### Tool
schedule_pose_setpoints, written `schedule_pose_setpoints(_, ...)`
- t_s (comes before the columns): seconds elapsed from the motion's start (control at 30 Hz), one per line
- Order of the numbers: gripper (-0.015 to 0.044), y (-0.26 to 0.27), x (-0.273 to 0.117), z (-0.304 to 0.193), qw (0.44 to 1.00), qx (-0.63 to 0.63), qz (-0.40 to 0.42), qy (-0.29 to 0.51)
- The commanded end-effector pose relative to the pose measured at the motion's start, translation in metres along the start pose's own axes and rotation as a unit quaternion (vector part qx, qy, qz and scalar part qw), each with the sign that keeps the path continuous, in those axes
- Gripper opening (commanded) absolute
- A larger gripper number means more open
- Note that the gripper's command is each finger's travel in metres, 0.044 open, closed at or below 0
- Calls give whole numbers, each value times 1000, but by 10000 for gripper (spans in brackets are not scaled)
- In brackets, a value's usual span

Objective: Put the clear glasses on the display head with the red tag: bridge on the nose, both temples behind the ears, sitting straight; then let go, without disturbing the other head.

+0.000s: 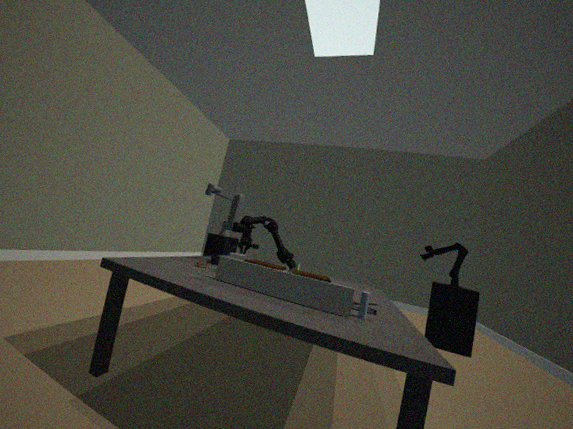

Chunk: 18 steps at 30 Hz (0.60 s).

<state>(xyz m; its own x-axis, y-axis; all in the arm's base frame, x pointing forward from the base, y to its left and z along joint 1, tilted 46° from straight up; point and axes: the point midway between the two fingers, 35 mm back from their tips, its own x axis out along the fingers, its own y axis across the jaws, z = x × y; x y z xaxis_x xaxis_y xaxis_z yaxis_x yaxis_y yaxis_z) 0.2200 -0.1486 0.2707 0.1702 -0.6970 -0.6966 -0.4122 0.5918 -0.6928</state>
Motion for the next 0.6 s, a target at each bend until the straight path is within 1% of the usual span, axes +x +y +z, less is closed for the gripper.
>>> schedule_pose_setpoints(0.0, 0, -1, -17, 3, 1000, 3, -1, -2)
schedule_pose_setpoints(0.27, 0, -1, -48, 4, 1000, 2, -3, -2)
schedule_pose_setpoints(0.33, 0, -1, -49, 4, 1000, 2, -3, -2)
schedule_pose_setpoints(0.37, 7, 0, -41, 4, 1000, 2, 0, -3)
schedule_pose_setpoints(0.4, 0, 1, -41, 6, 1000, 6, 0, -4)
schedule_pose_setpoints(0.57, 0, 7, -39, 20, 999, 49, 7, -8)
